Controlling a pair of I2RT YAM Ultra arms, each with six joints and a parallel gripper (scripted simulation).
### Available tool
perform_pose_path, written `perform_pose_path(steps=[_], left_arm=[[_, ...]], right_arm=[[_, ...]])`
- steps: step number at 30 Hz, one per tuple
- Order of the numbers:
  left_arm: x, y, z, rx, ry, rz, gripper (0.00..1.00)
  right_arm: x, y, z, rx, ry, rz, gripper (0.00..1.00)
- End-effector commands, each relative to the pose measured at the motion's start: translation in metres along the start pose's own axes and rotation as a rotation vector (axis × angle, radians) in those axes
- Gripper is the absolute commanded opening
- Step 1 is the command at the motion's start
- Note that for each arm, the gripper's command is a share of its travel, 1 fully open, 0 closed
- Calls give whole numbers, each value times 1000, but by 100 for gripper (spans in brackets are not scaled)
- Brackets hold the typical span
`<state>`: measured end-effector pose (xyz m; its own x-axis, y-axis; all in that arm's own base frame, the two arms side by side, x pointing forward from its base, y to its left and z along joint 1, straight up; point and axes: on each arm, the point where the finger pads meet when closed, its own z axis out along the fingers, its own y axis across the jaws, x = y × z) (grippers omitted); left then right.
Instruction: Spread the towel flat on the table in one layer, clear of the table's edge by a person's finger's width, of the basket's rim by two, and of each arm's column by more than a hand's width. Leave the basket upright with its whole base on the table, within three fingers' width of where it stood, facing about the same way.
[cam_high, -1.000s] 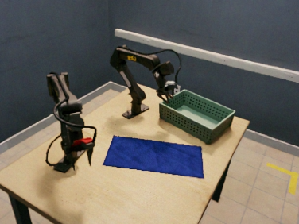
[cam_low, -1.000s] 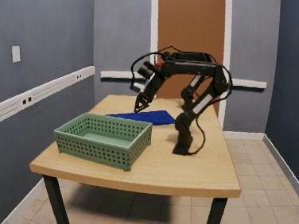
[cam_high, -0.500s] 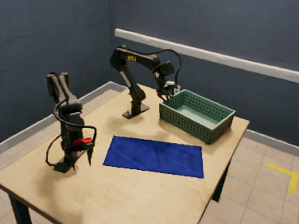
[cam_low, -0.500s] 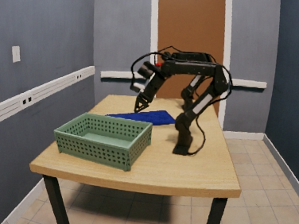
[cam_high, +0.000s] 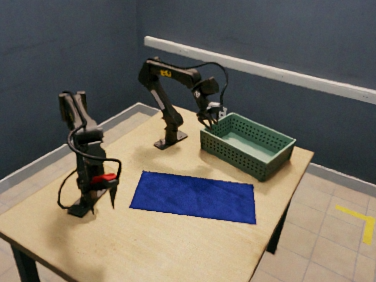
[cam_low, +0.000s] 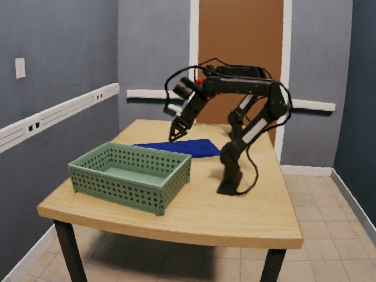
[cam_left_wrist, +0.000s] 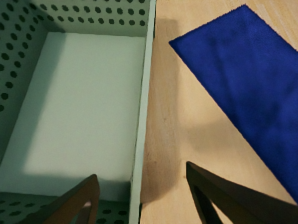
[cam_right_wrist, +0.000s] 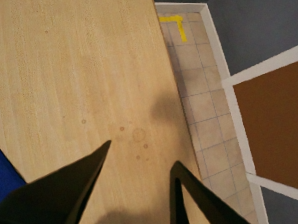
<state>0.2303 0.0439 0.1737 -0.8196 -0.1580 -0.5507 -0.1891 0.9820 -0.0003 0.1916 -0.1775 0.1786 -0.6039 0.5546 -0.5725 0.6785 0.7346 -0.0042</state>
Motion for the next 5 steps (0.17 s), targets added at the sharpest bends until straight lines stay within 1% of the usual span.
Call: perform_pose_path(steps=[1,5], left_arm=[[-20,1,-6,0,-59,3,64],[-20,1,-6,0,-59,3,64]], right_arm=[[-3,1,-3,-5,-11,0,64],[-3,1,-3,-5,-11,0,64]])
